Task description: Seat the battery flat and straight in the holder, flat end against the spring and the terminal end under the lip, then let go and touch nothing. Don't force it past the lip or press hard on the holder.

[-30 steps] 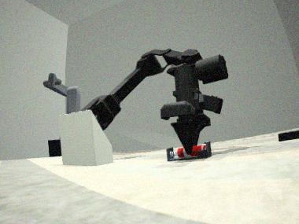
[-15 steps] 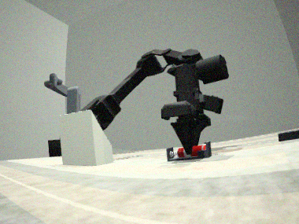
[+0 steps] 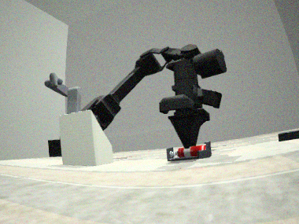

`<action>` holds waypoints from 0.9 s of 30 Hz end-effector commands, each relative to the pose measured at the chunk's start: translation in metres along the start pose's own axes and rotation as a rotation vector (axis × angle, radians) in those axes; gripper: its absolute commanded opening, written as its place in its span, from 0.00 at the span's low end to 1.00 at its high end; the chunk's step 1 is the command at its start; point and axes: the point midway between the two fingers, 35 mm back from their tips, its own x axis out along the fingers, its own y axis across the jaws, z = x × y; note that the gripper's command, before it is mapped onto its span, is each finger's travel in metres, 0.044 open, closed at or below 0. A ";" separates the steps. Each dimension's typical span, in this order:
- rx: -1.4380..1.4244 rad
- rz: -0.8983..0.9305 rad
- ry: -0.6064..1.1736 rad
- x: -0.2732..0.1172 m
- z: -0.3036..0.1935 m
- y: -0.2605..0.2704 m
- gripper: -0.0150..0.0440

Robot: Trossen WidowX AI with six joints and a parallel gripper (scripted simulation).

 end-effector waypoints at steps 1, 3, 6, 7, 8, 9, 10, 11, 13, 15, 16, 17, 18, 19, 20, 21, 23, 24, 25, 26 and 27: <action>-0.002 -0.004 -0.003 -0.012 0.002 -0.002 0.69; -0.004 -0.008 -0.004 -0.031 0.002 -0.004 0.78; -0.006 -0.010 -0.004 -0.059 0.000 -0.007 0.91; -0.007 -0.010 -0.004 -0.067 -0.001 -0.008 0.96; -0.008 -0.010 -0.004 -0.071 -0.001 -0.008 1.00; -0.008 -0.010 -0.004 -0.072 -0.002 -0.009 1.00; -0.008 -0.010 -0.004 -0.073 -0.002 -0.009 1.00; -0.008 -0.010 -0.004 -0.073 -0.002 -0.009 1.00; -0.008 -0.010 -0.004 -0.073 -0.002 -0.009 1.00; -0.008 -0.010 -0.004 -0.073 -0.002 -0.009 1.00; -0.008 -0.010 -0.004 -0.073 -0.002 -0.009 1.00; -0.008 -0.010 -0.004 -0.073 -0.002 -0.009 1.00; -0.008 -0.010 -0.004 -0.073 -0.002 -0.009 1.00; -0.008 -0.010 -0.004 -0.073 -0.002 -0.009 1.00; -0.008 -0.010 -0.004 -0.073 -0.002 -0.009 1.00; -0.008 -0.010 -0.004 -0.073 -0.002 -0.009 1.00; -0.008 -0.010 -0.004 -0.073 -0.002 -0.009 1.00; -0.008 -0.010 -0.004 -0.073 -0.002 -0.009 1.00; -0.008 -0.010 -0.004 -0.073 -0.002 -0.009 1.00; -0.008 -0.010 -0.004 -0.073 -0.002 -0.009 1.00; -0.008 -0.010 -0.004 -0.073 -0.002 -0.009 1.00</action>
